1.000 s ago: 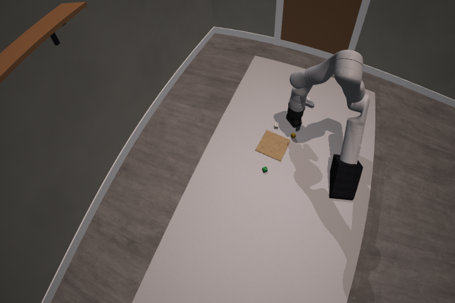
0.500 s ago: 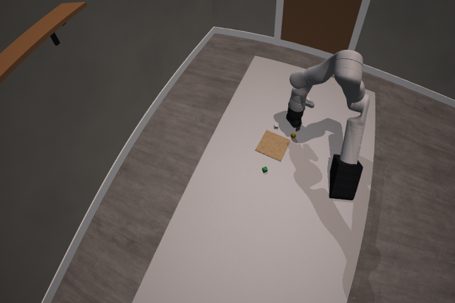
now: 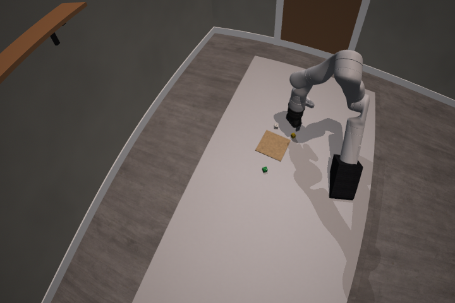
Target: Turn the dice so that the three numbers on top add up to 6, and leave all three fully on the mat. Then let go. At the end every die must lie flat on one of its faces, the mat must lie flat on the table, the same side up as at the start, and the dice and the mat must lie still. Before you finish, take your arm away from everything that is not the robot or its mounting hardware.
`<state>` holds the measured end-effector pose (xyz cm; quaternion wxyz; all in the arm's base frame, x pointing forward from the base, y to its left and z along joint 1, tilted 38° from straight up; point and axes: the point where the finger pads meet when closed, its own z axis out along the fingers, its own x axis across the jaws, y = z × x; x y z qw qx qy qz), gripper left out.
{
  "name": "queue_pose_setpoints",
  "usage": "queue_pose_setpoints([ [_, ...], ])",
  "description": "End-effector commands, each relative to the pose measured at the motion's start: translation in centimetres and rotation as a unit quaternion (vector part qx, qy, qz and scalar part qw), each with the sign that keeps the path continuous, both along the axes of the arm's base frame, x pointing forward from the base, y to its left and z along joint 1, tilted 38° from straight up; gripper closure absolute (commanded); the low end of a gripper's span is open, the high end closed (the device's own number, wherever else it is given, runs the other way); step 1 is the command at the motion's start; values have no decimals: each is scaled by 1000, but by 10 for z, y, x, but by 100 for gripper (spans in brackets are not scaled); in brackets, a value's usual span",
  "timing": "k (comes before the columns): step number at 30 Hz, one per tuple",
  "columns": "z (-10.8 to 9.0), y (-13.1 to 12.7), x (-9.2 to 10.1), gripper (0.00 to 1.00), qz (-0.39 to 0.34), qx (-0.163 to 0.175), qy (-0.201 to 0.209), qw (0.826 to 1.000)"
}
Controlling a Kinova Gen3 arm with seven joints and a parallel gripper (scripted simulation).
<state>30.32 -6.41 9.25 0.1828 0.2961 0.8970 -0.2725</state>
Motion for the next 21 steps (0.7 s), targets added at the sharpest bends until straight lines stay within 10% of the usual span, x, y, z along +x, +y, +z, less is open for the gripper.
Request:
queue_pose_setpoints([
  [1,-1,0,0,30,0,0,0,1000],
  [21,-17,-13,4,30,0,0,0,1000],
])
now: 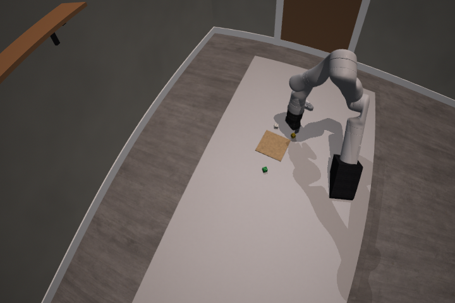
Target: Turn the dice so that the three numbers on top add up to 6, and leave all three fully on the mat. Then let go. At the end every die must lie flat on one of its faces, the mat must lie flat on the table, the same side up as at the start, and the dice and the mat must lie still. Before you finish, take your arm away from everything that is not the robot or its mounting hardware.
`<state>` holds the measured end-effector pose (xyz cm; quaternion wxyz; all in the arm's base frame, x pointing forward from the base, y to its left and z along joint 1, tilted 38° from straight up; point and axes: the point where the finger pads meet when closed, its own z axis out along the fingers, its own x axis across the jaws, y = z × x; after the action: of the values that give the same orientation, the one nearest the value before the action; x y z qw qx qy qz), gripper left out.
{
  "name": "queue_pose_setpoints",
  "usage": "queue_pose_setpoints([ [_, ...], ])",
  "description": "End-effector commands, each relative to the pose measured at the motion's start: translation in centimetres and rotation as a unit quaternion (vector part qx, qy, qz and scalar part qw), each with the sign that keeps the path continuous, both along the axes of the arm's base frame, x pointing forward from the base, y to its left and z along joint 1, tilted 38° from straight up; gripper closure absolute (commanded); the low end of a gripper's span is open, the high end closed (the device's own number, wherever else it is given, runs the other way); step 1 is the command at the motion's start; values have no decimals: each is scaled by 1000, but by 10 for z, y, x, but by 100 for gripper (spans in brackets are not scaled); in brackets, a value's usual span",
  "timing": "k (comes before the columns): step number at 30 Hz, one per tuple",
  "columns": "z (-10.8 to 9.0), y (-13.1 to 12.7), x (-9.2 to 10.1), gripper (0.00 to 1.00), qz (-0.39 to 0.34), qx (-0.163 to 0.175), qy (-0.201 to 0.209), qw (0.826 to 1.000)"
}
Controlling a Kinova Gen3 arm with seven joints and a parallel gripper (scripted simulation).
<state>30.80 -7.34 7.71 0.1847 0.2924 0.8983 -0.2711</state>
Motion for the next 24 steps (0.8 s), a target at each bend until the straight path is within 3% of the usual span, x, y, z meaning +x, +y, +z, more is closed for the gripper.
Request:
queue_pose_setpoints([
  [1,-3,-5,-1,30,-4,0,1,1000],
  [24,-23,-20,3,30,-4,0,1,1000],
])
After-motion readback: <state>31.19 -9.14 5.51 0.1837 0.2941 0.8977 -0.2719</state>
